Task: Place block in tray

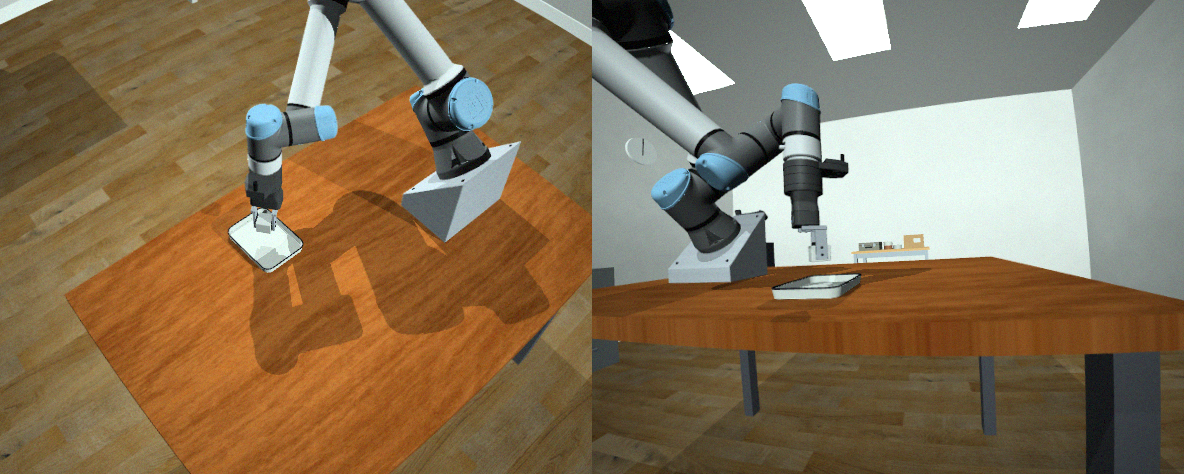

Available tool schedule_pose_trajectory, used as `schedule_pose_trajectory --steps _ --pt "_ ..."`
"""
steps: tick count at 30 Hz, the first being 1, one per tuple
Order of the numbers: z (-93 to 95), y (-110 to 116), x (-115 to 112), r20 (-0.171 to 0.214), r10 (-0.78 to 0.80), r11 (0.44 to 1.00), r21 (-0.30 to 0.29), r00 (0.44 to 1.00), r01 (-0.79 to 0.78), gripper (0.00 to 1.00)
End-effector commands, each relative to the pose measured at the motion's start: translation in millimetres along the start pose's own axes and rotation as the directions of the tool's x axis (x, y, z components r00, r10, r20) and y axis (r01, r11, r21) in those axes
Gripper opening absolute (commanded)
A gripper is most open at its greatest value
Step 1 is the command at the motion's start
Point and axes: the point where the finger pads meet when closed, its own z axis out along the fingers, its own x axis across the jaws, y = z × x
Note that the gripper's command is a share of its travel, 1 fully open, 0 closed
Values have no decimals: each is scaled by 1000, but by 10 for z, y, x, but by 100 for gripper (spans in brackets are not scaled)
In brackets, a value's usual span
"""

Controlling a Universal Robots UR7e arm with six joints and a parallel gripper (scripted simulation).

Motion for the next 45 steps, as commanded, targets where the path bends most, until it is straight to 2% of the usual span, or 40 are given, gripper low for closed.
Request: schedule_pose_trajectory --steps 1,8,19,29,45 --pt "7 -2 3 -1 0 1000 1 1000 0 0" --pt "67 -4 4 1 0 1000 1 1000 0 0" --pt "327 -13 9 1 0 1000 1 1000 0 0" --pt "481 -19 12 1 0 1000 1 1000 0 0" --pt "509 -20 12 1 0 1000 1 1000 0 0"
